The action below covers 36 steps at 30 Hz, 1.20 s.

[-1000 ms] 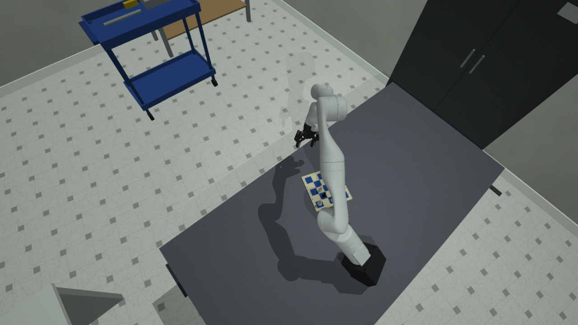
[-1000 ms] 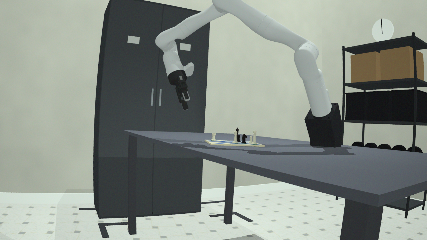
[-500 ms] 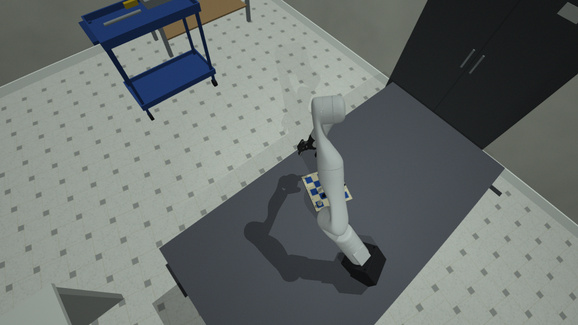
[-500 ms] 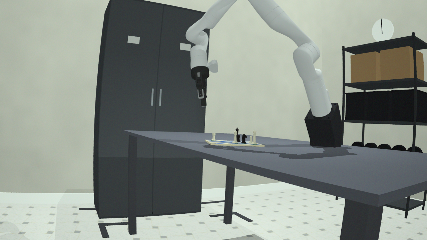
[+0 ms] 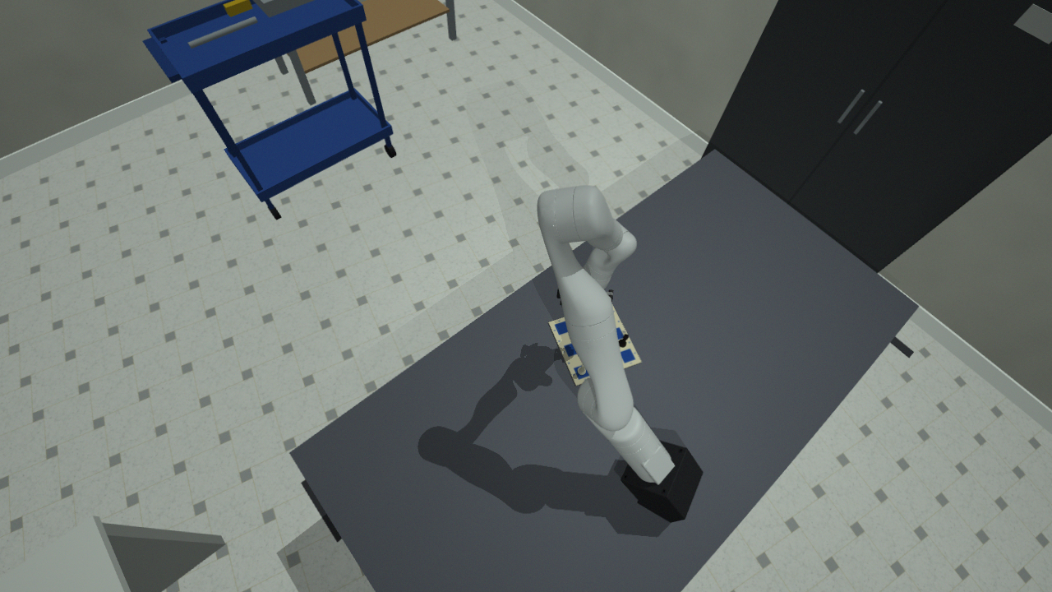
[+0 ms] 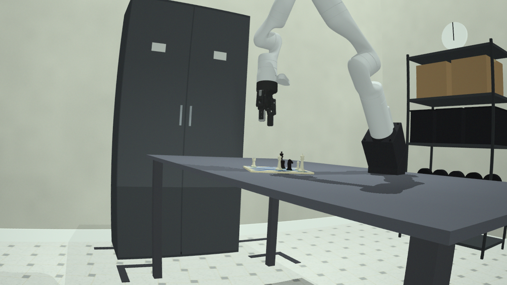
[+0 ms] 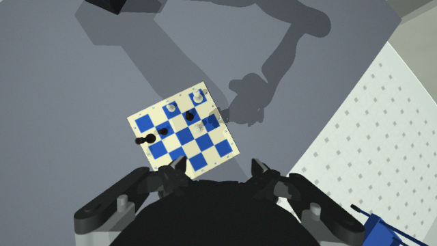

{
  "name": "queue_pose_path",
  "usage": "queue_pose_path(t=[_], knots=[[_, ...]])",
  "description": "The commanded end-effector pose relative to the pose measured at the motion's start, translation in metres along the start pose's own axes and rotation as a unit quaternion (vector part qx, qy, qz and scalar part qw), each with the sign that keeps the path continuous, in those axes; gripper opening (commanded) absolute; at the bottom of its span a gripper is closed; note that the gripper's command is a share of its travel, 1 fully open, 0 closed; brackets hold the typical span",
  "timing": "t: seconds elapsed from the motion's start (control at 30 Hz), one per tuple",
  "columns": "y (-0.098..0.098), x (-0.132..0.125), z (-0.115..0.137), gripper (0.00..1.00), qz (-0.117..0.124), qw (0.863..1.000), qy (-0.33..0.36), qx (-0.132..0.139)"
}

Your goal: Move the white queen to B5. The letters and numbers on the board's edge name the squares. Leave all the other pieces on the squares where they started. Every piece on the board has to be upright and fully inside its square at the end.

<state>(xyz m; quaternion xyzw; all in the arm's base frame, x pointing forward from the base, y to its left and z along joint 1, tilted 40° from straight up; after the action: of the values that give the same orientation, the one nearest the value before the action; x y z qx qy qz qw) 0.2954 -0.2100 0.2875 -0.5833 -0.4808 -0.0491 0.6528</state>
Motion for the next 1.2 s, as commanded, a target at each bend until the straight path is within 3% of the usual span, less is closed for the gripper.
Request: queue_pose_path(t=[0.0, 0.4, 1.17], knots=[[-0.005, -0.009, 0.011, 1.0, 0.014, 1.0, 0.014, -0.014], [-0.004, -0.032, 0.042, 1.0, 0.047, 0.996, 0.062, -0.037], [-0.004, -0.034, 0.044, 1.0, 0.05, 0.996, 0.065, -0.038]])
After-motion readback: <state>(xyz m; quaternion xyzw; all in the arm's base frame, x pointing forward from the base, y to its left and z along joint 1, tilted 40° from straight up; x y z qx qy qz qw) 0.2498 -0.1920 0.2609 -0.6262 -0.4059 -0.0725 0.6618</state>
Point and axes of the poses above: the point where the finger pads meet when closed, its own y axis out along the fingers, its own x axis across the jaws, z = x × y, the point moved 8 cm from there along -y, back along the fingers, and after that the axes turned 4 degrees about y, right-handed, at the moved point
